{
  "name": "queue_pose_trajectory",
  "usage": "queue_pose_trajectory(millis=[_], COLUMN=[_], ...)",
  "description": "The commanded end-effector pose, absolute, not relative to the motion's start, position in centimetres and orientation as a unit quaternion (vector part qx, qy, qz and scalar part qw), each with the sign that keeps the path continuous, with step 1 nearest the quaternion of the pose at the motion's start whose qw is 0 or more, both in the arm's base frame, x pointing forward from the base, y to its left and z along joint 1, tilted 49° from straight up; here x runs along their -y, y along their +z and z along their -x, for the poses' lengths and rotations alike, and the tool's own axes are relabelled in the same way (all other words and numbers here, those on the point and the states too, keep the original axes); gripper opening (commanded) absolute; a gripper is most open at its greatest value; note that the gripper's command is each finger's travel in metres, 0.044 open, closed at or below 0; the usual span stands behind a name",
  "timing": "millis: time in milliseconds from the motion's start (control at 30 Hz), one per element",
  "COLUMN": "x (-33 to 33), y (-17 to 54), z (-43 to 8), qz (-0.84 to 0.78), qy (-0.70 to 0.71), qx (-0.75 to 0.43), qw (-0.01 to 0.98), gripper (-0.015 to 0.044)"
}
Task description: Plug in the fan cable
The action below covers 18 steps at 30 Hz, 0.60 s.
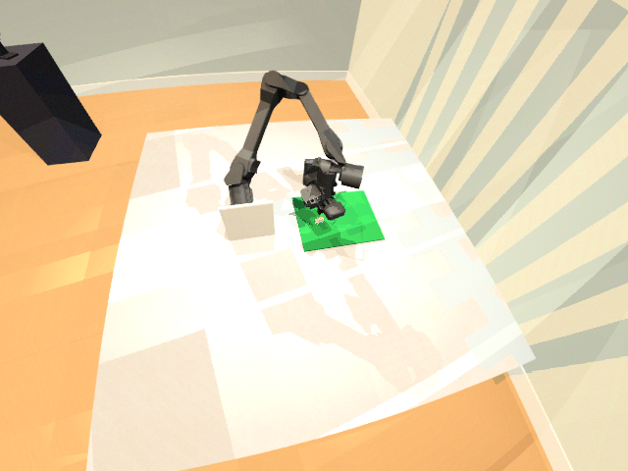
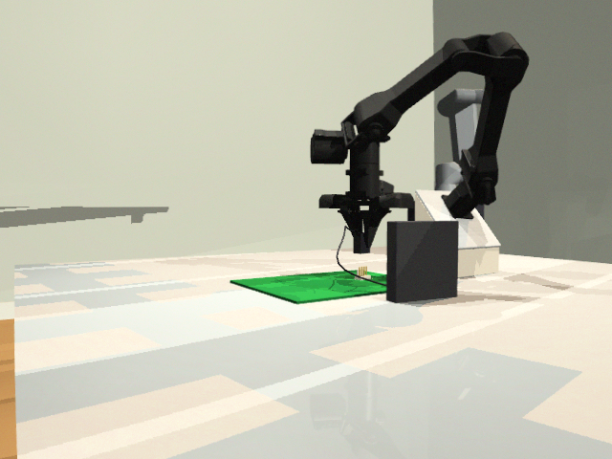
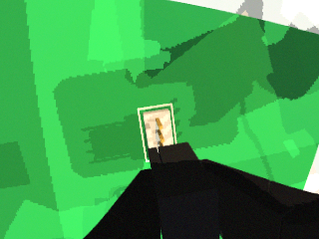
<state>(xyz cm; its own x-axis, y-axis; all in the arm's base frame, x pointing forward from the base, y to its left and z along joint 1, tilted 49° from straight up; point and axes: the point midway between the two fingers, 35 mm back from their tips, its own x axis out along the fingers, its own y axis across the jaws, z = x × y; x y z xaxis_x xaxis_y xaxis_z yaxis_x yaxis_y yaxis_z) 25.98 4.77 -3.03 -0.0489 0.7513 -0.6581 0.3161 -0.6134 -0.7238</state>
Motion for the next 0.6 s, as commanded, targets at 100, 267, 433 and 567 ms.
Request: queue_pose_trajectory(millis=[100, 267, 433, 567], x=[-4.8, -4.7, -4.9, -6.4], y=[-3.1, -3.1, -3.3, -4.6], z=[-25.7, -25.6, -25.6, -25.4], qz=[0.664, 0.664, 0.664, 0.664], qy=[0.605, 0.604, 0.604, 0.604], qx=[0.401, 0.403, 0.403, 0.404], qw=[0.179, 0.177, 0.177, 0.177], gripper=[0.0000, 0.0000, 0.0000, 0.0000])
